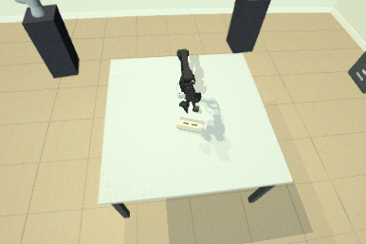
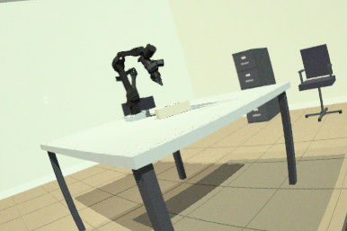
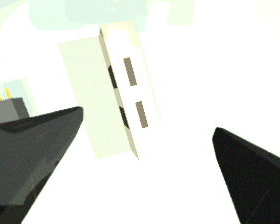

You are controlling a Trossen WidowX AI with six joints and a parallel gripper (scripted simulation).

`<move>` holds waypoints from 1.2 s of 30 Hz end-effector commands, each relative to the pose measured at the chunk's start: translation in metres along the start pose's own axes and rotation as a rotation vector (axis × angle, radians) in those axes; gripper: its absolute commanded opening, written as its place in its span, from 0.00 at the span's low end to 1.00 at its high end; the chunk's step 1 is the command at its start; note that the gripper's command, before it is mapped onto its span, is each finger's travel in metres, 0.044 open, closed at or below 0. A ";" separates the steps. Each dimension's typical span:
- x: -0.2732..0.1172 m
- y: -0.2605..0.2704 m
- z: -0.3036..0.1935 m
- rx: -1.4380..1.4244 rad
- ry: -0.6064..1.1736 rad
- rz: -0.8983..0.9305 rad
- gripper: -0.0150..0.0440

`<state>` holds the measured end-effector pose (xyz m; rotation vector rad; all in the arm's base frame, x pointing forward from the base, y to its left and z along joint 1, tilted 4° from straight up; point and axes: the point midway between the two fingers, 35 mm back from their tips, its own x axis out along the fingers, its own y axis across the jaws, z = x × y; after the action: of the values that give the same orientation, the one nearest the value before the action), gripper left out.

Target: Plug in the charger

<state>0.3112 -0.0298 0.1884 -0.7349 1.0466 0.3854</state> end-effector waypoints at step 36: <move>0.059 0.160 -0.044 -0.392 0.351 0.367 1.00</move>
<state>0.2154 0.0494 0.0693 -0.9791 1.4487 0.8108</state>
